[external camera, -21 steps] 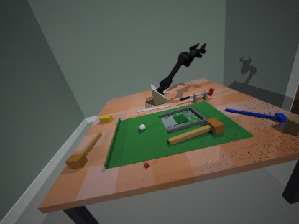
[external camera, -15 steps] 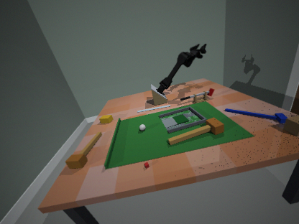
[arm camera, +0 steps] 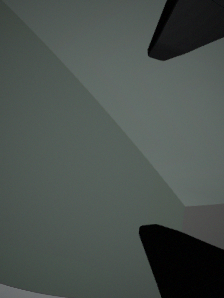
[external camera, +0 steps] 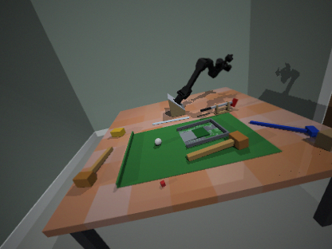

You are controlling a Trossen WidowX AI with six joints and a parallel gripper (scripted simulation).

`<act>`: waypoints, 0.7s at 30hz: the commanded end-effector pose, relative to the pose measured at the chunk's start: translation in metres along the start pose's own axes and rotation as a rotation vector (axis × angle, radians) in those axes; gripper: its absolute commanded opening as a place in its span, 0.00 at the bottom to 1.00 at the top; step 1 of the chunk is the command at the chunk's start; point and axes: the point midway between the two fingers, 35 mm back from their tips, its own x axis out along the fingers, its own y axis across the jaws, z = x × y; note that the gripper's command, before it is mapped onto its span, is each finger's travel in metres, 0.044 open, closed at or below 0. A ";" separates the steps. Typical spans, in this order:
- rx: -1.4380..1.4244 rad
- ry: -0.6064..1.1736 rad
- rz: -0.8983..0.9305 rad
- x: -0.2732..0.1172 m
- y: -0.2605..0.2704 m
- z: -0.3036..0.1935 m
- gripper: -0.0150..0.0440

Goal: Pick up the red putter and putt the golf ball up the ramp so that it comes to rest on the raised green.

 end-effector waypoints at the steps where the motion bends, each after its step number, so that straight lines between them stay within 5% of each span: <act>1: -0.187 -0.041 -0.074 -0.004 -0.003 0.026 1.00; 21: -1.130 -0.213 -0.636 -0.079 0.013 0.184 1.00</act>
